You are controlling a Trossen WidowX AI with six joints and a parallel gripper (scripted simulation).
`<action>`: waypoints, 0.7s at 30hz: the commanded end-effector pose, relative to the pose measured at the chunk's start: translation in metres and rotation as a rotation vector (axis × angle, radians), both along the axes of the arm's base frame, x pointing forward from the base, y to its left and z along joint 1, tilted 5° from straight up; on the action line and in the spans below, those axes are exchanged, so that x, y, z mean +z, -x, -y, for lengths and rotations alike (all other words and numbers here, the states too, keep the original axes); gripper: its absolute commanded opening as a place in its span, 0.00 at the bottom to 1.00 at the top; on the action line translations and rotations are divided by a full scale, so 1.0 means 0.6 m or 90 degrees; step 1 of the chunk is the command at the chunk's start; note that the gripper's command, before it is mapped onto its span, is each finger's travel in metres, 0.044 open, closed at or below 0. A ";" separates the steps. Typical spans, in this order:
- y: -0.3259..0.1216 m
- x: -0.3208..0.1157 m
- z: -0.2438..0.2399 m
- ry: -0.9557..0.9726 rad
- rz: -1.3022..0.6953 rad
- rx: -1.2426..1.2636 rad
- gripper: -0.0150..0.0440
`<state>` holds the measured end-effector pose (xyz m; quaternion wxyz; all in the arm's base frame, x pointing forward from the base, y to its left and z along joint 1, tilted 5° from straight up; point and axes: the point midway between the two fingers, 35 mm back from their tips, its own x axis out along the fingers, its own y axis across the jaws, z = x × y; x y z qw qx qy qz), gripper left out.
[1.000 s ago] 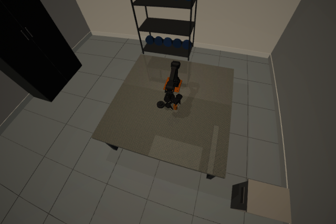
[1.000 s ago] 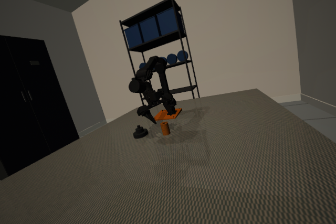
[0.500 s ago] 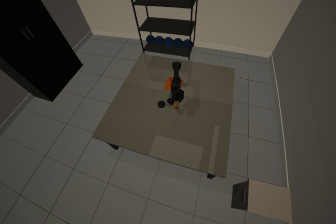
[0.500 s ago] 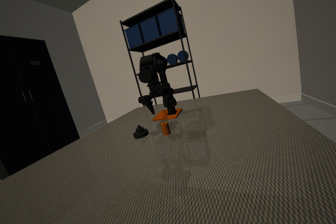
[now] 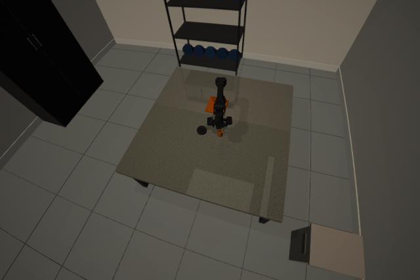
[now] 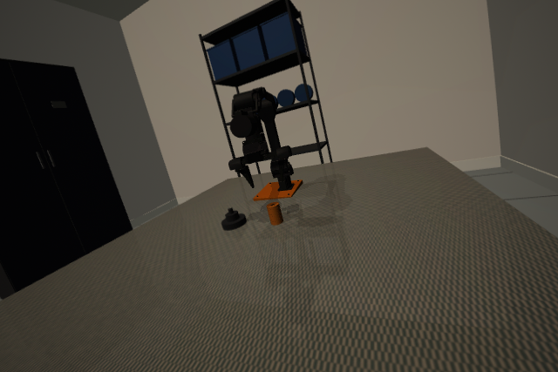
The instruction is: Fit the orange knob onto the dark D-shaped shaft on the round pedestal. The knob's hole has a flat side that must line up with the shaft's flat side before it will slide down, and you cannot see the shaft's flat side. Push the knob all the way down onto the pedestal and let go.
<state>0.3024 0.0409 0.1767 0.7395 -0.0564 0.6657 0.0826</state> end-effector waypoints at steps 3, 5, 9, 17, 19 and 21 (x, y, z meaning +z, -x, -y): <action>0.000 0.000 0.001 -0.012 -0.009 -0.154 1.00; 0.000 0.000 0.001 -0.012 -0.009 -0.154 1.00; -0.001 -0.013 0.001 -0.012 -0.009 -0.154 1.00; -0.006 -0.066 -0.002 -0.012 -0.009 -0.154 1.00; -0.007 -0.081 -0.002 -0.012 -0.009 -0.154 1.00; -0.008 -0.083 -0.002 -0.012 -0.009 -0.154 1.00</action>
